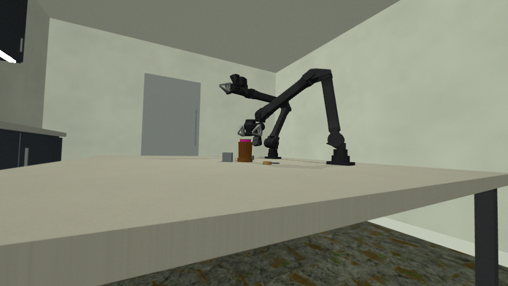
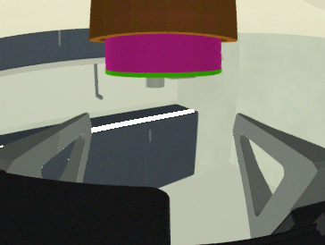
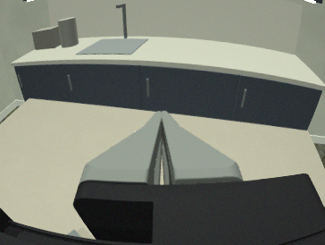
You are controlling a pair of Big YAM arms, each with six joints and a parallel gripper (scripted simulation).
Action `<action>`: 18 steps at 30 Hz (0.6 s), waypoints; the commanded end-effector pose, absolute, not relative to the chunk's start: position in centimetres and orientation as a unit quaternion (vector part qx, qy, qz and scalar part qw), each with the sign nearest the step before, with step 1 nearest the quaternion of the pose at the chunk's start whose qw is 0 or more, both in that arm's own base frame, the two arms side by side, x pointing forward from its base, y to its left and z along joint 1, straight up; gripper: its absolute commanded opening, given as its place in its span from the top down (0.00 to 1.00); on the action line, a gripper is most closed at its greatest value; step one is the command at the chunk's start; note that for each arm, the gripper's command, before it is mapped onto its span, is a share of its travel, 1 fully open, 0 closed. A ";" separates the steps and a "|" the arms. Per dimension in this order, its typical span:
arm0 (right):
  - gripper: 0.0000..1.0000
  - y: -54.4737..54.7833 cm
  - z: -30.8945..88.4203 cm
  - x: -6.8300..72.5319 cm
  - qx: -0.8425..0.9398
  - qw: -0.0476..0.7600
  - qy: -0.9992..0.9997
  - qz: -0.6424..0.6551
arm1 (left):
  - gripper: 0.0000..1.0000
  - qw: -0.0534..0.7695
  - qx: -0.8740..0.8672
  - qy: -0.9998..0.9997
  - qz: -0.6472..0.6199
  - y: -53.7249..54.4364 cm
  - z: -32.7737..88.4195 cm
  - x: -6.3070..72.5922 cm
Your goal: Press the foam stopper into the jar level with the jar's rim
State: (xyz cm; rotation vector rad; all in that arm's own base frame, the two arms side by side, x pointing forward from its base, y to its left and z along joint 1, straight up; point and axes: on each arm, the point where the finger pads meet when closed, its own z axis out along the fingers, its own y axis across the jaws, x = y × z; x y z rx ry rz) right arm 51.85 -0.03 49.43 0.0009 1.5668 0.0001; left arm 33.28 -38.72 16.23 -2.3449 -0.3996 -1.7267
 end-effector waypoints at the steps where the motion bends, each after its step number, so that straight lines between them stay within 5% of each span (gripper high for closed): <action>1: 1.00 0.6 50.2 51.5 -0.002 0.712 0.702 0.007 | 0.02 0.110 -0.792 -0.138 -0.584 -37.8 15.2 33.8; 18: 1.00 0.6 50.2 51.5 -0.002 0.712 0.702 0.007 | 0.02 0.093 -0.789 -0.151 -0.588 -39.2 14.3 34.3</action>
